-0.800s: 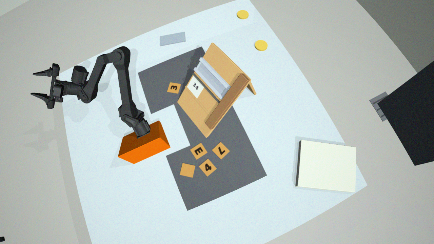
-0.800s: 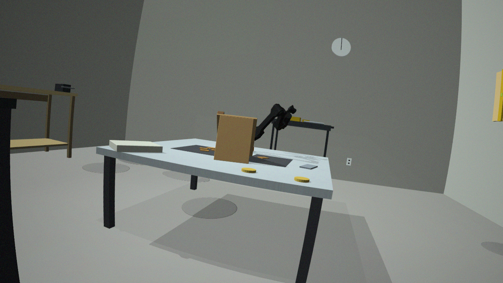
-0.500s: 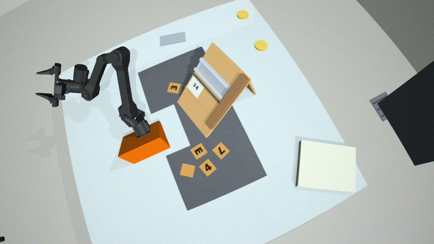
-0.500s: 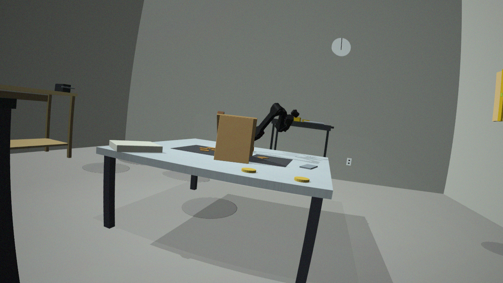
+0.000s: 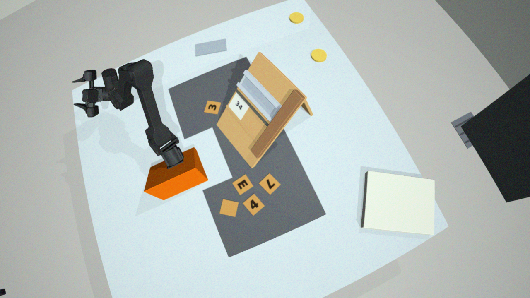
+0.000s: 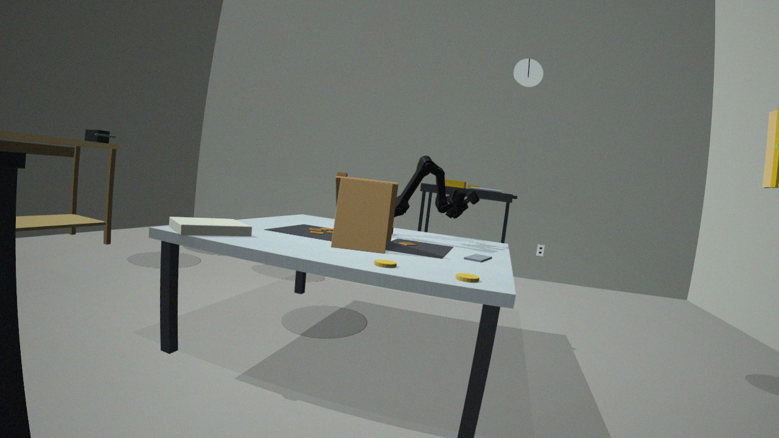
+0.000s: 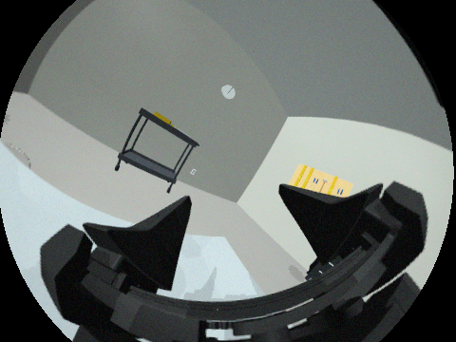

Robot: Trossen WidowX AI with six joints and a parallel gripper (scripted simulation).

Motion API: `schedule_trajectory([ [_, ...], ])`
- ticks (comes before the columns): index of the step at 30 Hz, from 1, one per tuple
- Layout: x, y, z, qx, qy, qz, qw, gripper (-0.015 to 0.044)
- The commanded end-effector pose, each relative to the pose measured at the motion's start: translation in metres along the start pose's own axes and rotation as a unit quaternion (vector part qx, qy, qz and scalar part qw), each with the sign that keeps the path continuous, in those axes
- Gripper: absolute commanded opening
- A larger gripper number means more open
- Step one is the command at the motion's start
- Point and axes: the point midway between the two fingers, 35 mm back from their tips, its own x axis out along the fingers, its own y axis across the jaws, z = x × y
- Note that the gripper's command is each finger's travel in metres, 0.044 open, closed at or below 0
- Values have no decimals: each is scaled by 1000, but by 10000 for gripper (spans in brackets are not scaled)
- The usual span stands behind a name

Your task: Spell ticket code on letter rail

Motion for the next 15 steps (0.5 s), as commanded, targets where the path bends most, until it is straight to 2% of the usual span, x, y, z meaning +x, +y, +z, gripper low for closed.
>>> schedule_trajectory([
  [1, -16, -8, -37, 13, 61, 10, 998, 440],
  [8, -63, -27, -104, 41, 185, 16, 982, 440],
  [15, -126, -52, -157, 73, 309, 1, 948, 440],
])
